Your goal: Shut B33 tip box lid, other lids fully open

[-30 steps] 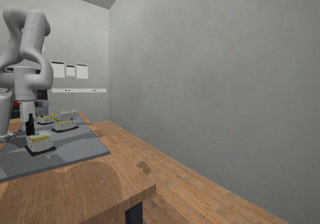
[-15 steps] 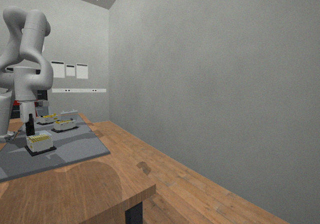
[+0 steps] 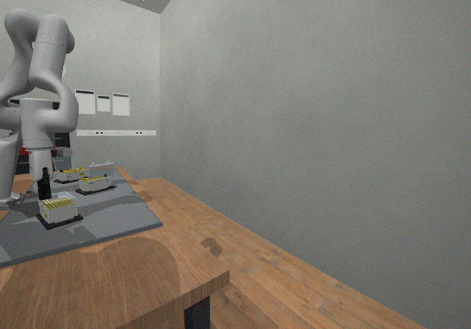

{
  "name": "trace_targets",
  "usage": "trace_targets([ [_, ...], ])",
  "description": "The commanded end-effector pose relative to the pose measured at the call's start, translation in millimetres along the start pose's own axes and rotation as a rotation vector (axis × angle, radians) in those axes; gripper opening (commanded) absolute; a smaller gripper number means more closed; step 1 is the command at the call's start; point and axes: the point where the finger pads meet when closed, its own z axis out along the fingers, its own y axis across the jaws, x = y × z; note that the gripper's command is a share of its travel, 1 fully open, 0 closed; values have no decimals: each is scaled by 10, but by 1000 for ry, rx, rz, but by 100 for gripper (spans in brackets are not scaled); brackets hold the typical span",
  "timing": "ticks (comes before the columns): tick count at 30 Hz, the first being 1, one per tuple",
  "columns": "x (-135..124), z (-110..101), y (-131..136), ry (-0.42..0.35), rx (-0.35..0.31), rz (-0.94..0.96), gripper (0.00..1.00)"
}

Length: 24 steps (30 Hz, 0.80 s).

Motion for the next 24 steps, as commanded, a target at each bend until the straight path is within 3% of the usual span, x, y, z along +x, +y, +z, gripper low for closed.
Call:
trace_targets([
  [1, 1, 0, 6, 0, -1, 0, 0],
  [19, 1, 17, 6, 0, -1, 0, 0],
  [24, 1, -70, 5, 0, -1, 0, 0],
])
